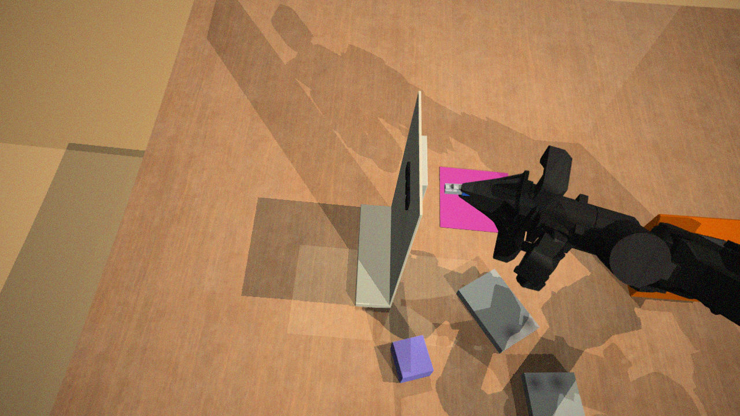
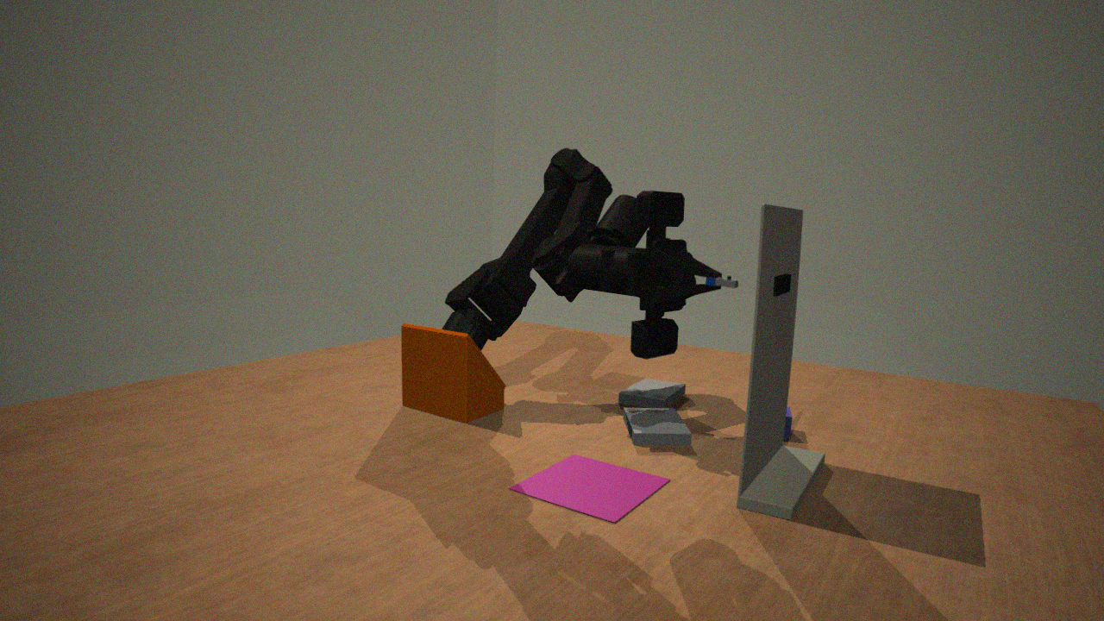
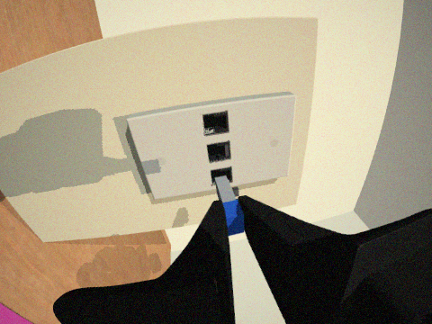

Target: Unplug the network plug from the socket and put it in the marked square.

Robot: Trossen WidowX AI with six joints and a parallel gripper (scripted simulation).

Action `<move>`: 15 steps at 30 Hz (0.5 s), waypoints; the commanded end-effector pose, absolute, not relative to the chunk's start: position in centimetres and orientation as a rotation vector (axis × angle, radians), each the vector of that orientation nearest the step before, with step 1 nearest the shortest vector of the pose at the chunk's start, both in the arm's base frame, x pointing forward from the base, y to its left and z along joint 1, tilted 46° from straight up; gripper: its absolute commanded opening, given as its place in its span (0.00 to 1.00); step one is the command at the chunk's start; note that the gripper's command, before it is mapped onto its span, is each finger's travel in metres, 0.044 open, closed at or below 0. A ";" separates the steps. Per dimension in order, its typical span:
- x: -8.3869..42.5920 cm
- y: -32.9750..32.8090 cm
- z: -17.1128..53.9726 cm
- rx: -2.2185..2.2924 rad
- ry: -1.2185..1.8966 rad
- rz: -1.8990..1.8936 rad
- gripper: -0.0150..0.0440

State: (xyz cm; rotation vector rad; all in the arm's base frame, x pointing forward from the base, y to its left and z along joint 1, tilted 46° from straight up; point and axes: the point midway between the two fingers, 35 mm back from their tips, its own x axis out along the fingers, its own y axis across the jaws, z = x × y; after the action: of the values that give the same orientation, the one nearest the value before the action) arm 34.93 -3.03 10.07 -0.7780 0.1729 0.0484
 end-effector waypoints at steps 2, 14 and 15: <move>34.5 -3.0 10.0 -0.781 0.172 0.052 0.25; 33.7 -3.2 10.0 -0.782 0.172 0.052 0.25; 33.7 -3.2 10.0 -0.782 0.172 0.052 0.25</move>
State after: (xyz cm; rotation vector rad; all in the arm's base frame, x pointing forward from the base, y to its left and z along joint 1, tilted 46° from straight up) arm 33.99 -3.24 10.00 -0.7782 0.1735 0.0487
